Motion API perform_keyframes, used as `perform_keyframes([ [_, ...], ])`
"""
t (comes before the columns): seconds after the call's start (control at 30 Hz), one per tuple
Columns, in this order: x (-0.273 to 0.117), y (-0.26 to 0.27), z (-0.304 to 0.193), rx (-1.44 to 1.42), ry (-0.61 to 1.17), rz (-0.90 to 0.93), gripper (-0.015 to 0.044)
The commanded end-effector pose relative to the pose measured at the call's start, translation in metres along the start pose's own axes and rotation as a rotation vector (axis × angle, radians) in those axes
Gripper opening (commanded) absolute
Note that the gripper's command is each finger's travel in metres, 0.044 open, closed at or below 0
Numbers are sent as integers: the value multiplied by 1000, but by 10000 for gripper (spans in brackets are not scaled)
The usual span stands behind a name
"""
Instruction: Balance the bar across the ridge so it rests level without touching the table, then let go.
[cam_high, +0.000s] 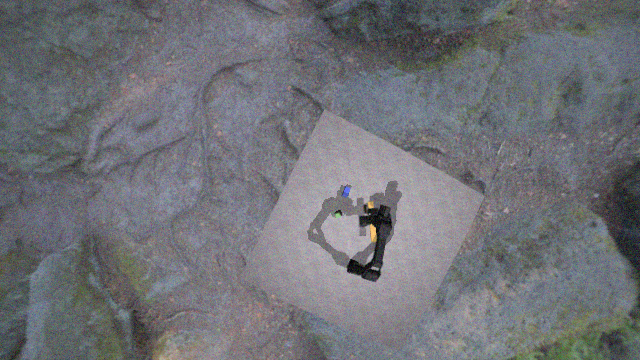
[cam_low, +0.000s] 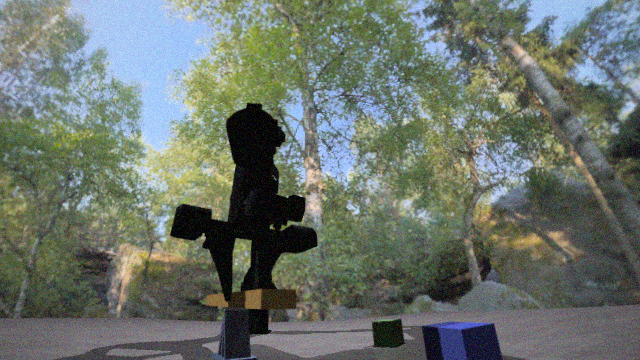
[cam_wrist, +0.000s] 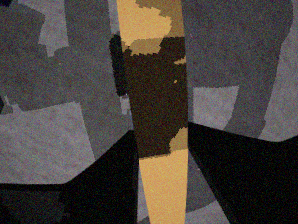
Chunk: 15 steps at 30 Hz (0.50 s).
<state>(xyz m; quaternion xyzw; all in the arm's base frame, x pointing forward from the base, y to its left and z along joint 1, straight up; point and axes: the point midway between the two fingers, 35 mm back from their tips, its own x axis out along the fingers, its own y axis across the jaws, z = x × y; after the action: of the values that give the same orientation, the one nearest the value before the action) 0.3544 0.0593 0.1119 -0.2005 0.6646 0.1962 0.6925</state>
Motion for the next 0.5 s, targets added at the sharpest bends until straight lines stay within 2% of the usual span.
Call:
perform_keyframes([
  [0.0,0,0,0,0,0,0,0],
  [0.1,0,0,0,0,0,0,0],
  [0.3,0,0,0,0,0,0,157],
  [0.47,0,0,0,0,0,0,167],
])
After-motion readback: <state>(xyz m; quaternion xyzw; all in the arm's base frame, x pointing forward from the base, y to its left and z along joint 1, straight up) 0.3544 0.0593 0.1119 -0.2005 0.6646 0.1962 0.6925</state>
